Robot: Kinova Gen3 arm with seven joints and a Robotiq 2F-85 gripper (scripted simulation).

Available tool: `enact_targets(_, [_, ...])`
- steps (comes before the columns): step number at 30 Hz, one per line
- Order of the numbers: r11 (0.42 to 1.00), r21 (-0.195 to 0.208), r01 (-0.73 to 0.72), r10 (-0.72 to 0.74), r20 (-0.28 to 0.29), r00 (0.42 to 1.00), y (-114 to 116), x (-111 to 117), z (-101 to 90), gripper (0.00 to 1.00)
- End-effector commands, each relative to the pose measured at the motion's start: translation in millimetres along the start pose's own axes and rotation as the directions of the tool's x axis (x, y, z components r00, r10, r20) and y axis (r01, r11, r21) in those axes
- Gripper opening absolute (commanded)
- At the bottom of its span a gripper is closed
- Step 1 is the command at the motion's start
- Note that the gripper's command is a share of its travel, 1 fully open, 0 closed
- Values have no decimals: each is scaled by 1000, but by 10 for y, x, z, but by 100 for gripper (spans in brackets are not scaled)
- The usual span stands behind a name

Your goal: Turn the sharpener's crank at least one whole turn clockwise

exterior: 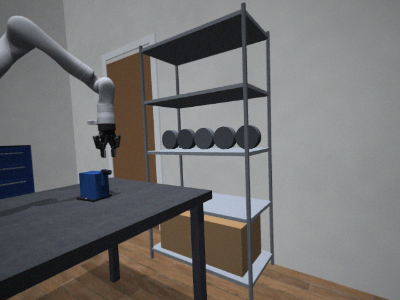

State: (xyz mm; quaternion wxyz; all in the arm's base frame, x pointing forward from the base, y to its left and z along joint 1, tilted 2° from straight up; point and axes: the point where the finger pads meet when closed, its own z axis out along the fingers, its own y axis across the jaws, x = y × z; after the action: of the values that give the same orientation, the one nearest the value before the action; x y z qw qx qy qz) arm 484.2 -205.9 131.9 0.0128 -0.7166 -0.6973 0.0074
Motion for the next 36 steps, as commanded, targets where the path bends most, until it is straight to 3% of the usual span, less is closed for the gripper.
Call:
enact_targets(1, [1000,-1,0,0,0,1000,2,-1,6,53])
enact_targets(36, [1000,-1,0,0,0,1000,3,-2,396,53])
